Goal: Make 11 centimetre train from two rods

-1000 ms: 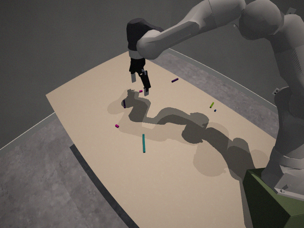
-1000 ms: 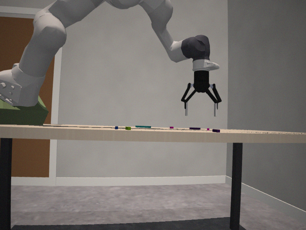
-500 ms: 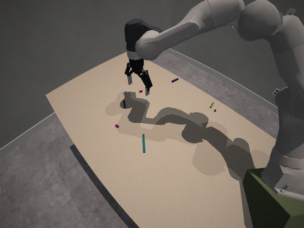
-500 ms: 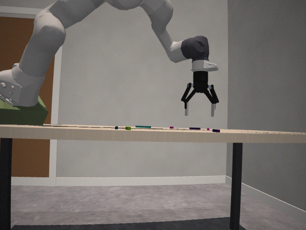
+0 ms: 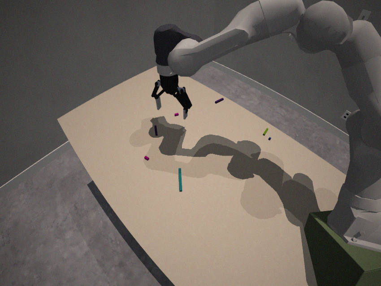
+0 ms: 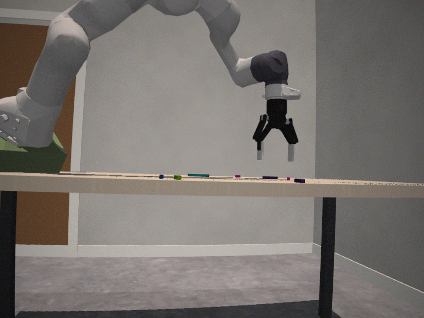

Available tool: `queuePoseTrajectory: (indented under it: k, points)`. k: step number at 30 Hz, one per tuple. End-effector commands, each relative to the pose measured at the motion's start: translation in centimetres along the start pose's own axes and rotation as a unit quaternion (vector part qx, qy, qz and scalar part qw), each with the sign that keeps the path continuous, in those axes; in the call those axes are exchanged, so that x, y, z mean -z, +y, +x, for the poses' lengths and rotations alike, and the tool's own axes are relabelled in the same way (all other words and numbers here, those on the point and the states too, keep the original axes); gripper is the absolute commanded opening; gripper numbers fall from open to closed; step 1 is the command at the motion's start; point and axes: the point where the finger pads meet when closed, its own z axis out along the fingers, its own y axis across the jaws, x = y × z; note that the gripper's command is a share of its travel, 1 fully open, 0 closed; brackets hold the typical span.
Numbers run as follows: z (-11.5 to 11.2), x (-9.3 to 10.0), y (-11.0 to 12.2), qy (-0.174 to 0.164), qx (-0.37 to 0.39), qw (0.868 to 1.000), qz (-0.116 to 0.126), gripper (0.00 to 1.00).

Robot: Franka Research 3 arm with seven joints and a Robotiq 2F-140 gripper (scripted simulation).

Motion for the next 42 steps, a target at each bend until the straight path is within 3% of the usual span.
queuePoseTrajectory:
  k: [1, 18, 33, 35, 36, 42]
  points:
    - [0.1, -0.1, 0.1, -0.002, 0.067, 0.998, -0.005, 1.00]
    - [-1.1, -0.1, -0.3, -0.003, 0.208, 0.978, -0.005, 1.00]
    - [-2.3, 0.0, -0.6, -0.003, 0.344, 0.939, -0.004, 1.00]
    - [-2.3, 0.0, -0.6, -0.003, 0.344, 0.939, -0.004, 1.00]
    - [-2.5, 0.0, -0.7, -0.003, 0.366, 0.931, -0.004, 1.00]
    - [-2.9, 0.0, -0.8, -0.003, 0.413, 0.911, -0.004, 1.00]
